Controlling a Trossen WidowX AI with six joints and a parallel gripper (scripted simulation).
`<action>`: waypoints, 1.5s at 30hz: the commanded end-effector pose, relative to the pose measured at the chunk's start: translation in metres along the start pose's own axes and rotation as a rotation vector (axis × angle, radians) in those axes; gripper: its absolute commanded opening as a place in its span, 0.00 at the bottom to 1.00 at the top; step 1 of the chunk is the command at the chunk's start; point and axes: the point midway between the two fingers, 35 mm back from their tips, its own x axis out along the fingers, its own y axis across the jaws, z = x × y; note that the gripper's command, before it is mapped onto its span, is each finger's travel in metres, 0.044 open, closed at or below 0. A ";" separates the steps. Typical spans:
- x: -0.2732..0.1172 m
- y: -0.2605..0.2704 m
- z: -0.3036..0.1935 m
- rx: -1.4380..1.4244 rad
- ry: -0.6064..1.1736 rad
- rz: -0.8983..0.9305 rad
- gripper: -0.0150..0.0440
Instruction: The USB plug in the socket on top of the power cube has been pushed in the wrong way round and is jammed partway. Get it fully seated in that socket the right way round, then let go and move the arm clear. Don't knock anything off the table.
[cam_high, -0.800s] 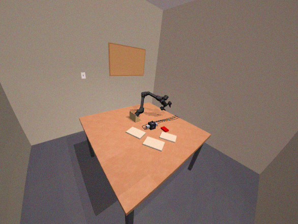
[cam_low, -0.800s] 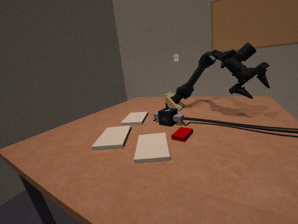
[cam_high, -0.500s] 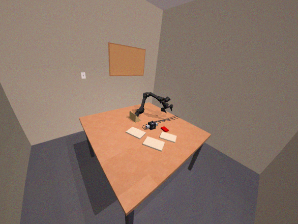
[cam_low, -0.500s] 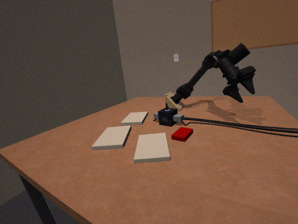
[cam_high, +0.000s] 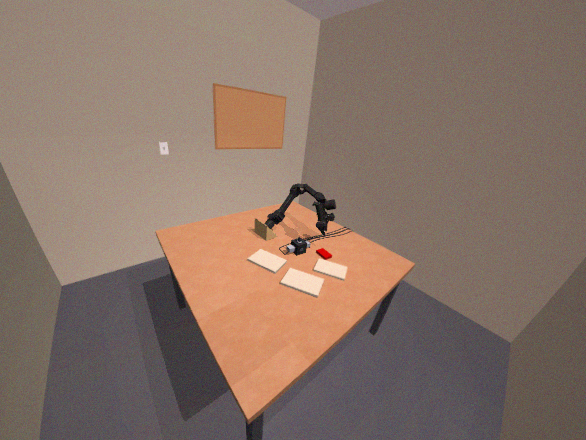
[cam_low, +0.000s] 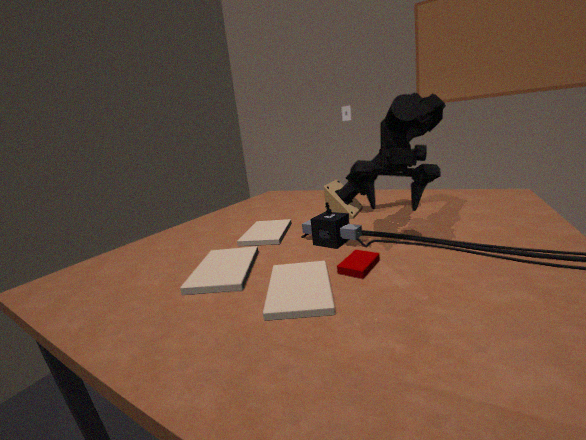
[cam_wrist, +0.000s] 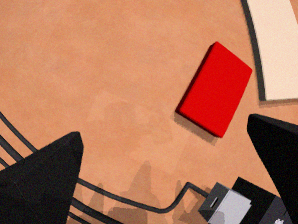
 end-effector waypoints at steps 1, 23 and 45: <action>-0.008 -0.065 -0.034 0.698 0.131 -0.107 1.00; -0.053 -0.141 -0.121 2.182 0.383 -0.353 1.00; -0.040 -0.139 -0.126 2.181 0.383 -0.352 1.00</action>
